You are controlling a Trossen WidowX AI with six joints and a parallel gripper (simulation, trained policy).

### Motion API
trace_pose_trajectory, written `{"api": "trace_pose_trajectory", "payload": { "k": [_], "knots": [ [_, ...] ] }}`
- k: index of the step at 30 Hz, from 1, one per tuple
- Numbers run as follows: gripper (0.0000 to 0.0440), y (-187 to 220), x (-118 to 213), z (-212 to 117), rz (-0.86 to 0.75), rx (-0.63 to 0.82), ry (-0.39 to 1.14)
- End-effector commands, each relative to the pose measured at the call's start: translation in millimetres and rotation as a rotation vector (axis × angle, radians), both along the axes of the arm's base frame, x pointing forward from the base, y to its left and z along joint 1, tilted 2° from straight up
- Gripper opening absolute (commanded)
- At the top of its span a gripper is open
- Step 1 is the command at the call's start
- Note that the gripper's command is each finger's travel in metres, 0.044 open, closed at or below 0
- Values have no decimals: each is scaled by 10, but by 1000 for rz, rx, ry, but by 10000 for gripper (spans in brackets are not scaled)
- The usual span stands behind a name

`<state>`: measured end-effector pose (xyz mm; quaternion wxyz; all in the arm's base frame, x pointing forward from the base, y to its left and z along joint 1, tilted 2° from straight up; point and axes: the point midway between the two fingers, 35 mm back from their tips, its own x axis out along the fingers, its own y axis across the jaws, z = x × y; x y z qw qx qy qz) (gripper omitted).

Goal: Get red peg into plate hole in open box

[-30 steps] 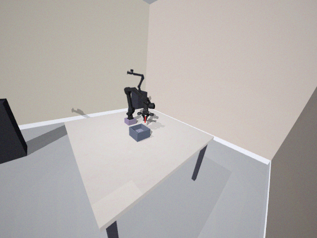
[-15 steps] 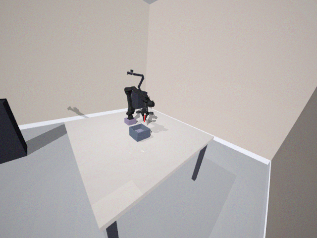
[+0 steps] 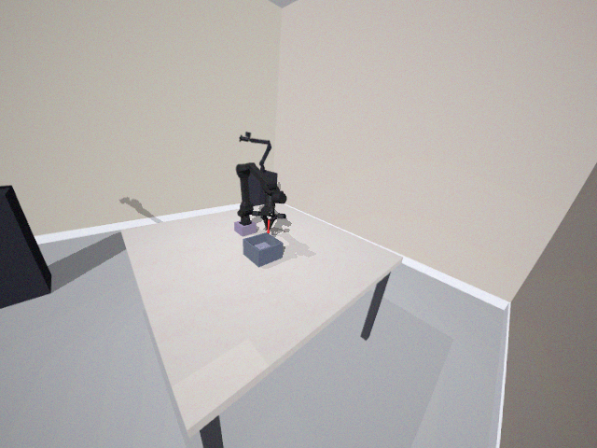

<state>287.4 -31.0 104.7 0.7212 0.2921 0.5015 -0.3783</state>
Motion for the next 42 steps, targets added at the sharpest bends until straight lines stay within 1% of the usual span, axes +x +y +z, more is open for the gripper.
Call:
{"api": "trace_pose_trajectory", "payload": {
  "k": [1,14,22,24,26,29,31,34,38,42],
  "knots": [
    [0,-126,88,-15,-18,3,-10],
    [2,-504,271,-169,-84,28,-18],
    [0,-614,327,-375,-100,52,6],
    [6,-630,330,-438,-99,56,18],
    [35,-646,331,-500,-95,58,30],
    [107,-671,329,-572,-83,60,49],
    [142,-686,321,-609,-72,59,67],
    [148,-712,348,-640,-59,53,88],
    [242,-782,461,-626,-44,41,82],
    [324,-853,566,-601,-26,27,80]
  ]
}}
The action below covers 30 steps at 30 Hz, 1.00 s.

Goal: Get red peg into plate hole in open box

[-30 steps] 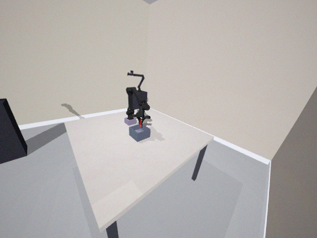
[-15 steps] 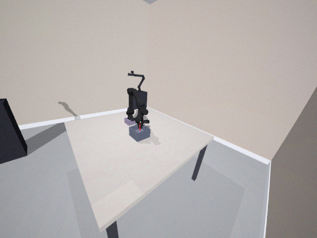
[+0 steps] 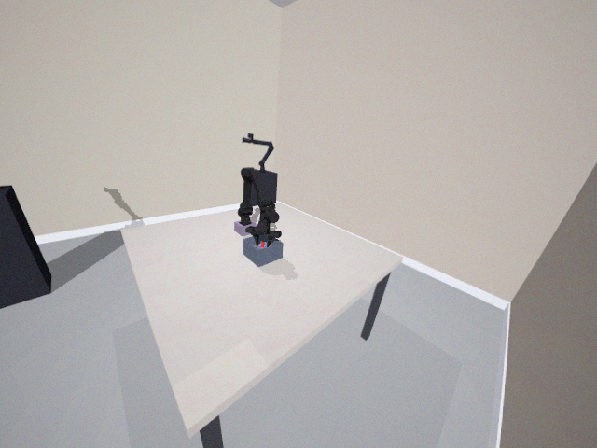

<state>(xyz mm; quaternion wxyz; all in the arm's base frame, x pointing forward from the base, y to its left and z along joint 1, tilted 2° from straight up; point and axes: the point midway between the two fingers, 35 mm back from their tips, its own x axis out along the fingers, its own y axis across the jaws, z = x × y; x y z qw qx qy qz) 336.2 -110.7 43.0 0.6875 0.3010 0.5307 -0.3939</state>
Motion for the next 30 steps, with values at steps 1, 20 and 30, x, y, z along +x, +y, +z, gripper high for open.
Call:
{"api": "trace_pose_trajectory", "payload": {
  "k": [1,20,30],
  "knots": [
    [343,-75,102,22,18,-15,1],
    [440,-540,531,285,17,-125,-108],
    [440,-566,551,303,15,-131,-116]
  ]
}}
